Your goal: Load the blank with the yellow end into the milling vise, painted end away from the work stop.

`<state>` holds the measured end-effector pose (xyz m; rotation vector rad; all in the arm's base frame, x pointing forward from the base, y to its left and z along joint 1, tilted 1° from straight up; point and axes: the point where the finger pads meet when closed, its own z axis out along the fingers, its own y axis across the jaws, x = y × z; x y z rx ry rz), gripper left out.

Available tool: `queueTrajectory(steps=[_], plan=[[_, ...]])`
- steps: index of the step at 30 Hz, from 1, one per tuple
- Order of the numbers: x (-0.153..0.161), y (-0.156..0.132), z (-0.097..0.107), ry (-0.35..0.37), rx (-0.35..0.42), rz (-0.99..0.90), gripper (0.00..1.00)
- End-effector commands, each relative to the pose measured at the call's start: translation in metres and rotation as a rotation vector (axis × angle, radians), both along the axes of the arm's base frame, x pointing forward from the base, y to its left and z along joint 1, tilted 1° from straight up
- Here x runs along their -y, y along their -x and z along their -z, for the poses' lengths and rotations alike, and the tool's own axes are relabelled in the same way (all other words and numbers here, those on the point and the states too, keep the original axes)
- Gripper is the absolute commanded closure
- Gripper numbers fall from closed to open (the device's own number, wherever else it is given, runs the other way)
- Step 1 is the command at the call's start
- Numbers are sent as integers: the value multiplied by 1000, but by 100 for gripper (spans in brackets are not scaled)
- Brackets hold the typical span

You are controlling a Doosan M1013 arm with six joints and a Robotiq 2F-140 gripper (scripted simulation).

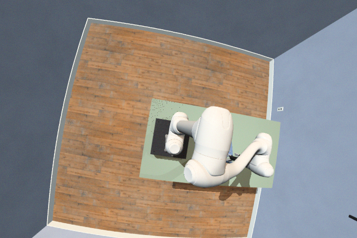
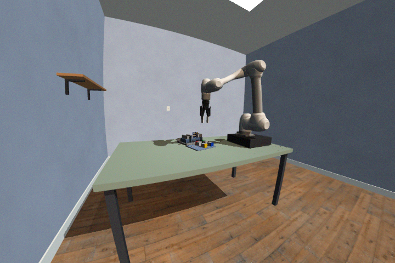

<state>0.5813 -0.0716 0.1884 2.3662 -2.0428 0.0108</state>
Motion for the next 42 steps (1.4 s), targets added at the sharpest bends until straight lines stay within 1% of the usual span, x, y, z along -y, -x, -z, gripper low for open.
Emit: queueTrajectory(steps=[1, 5, 19, 22, 36, 38, 42], plan=[[-2, -2, 9, 0, 0, 1, 56], [-3, -3, 14, 0, 0, 2, 56], [-15, -11, 59, 0, 0, 2, 56], [-15, -11, 61, 0, 0, 2, 56], [-29, -21, 115, 0, 0, 2, 56], [-29, -21, 115, 0, 0, 2, 56], [-32, -24, 129, 0, 0, 2, 56]])
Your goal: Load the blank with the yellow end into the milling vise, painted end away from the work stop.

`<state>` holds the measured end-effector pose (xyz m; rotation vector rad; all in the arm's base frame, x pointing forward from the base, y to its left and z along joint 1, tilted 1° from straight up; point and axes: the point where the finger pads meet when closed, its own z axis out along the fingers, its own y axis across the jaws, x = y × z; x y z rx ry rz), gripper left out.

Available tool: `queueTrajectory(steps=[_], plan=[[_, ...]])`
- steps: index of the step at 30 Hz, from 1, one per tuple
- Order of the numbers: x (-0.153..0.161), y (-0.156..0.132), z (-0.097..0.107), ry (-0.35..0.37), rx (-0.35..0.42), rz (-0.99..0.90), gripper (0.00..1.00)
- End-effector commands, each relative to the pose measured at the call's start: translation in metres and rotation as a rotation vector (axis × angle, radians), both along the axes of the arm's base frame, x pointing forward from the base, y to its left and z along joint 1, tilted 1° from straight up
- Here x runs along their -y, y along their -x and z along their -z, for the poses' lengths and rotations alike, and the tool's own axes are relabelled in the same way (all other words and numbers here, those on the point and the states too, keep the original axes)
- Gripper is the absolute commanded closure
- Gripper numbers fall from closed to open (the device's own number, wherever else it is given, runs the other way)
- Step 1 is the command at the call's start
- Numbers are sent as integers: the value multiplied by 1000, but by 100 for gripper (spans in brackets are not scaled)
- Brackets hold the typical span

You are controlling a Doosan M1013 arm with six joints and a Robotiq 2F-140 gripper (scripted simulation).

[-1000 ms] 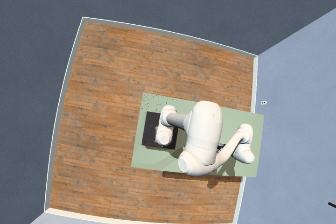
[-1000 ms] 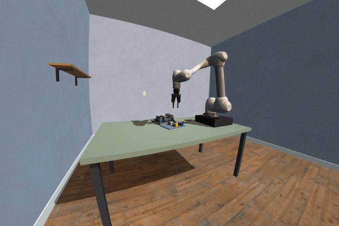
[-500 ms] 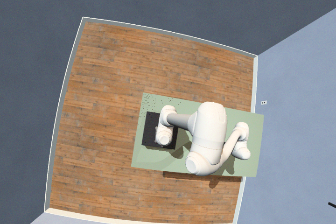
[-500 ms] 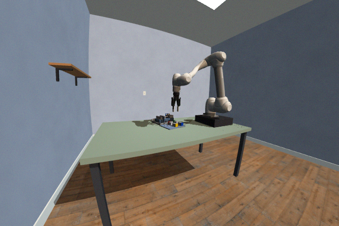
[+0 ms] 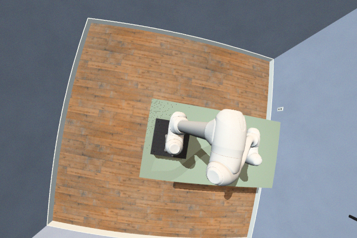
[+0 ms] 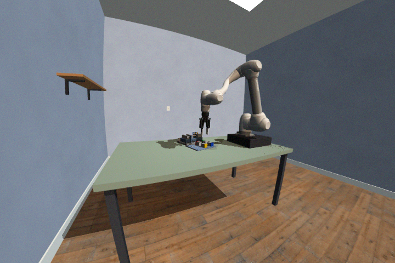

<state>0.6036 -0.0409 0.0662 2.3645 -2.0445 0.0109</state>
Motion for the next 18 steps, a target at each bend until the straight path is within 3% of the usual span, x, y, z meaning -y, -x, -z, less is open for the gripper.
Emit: queueTrajectory(steps=[1, 11, 18], plan=[[-3, -2, 10, 0, 0, 0, 56], [-12, -9, 48, 0, 0, 0, 56], [-11, -9, 44, 0, 0, 0, 56]])
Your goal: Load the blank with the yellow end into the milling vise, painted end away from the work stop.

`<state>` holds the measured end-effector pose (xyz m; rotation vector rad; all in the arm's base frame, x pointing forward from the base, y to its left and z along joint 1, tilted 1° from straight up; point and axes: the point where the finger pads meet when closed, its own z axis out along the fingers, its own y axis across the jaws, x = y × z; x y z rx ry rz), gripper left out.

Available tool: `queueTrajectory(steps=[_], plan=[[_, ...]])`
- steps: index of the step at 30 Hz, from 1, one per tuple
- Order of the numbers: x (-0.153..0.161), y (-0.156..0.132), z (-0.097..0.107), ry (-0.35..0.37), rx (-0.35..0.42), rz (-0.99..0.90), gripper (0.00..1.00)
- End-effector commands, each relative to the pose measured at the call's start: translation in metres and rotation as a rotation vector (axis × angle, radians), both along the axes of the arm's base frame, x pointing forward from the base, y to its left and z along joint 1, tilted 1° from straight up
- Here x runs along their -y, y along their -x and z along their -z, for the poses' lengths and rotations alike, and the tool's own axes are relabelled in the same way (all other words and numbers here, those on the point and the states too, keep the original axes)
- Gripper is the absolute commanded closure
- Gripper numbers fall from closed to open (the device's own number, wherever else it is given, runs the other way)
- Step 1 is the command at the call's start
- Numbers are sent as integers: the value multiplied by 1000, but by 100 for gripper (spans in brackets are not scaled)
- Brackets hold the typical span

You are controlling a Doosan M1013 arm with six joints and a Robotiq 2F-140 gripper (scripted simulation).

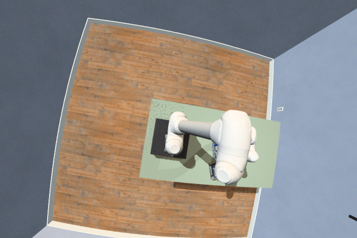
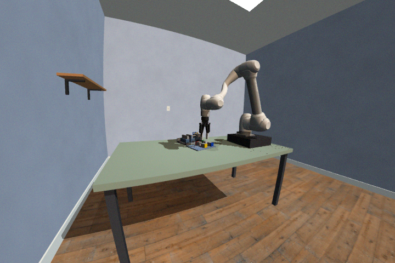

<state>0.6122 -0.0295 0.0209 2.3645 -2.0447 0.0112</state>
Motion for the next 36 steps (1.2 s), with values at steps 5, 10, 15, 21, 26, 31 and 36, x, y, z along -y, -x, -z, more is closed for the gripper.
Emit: queueTrajectory(steps=[5, 10, 15, 21, 26, 31, 36], plan=[[1, 0, -3, 0, 0, 0, 56], [1, 1, -6, 0, 0, 0, 56], [2, 1, -7, 0, 0, 0, 56], [2, 1, -9, 0, 0, 0, 56], [3, 2, -11, 0, 0, 0, 56], [3, 2, -11, 0, 0, 0, 56], [3, 2, -12, 0, 0, 0, 56]])
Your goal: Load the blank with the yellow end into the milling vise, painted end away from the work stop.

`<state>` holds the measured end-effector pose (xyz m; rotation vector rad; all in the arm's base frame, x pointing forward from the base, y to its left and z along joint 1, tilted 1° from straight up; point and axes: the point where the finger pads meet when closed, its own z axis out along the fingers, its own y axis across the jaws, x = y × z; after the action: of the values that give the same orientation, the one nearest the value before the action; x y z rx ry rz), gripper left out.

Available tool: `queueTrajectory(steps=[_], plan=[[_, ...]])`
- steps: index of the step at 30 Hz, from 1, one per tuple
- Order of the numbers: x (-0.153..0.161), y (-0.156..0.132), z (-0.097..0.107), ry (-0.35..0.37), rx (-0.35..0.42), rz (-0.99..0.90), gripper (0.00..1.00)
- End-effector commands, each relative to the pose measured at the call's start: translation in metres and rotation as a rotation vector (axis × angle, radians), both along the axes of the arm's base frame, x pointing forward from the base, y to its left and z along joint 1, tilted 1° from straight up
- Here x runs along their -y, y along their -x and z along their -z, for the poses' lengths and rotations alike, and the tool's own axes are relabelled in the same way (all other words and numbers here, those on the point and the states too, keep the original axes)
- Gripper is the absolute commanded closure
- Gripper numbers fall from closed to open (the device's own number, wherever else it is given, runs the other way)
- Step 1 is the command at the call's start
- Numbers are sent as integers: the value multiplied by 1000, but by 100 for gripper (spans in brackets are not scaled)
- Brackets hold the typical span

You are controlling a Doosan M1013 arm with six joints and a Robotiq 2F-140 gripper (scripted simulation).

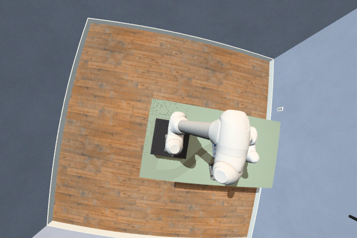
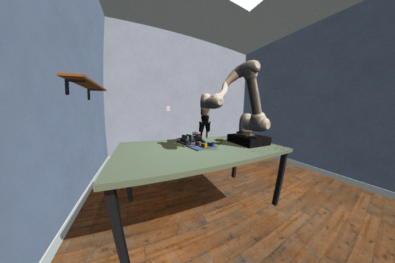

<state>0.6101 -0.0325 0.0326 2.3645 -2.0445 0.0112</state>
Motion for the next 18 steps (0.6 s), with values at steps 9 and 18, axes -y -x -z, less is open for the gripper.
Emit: queueTrajectory(steps=[9, 18], plan=[[0, 0, -2, 0, 0, 0, 56], [1, 0, -2, 0, 0, 0, 56]])
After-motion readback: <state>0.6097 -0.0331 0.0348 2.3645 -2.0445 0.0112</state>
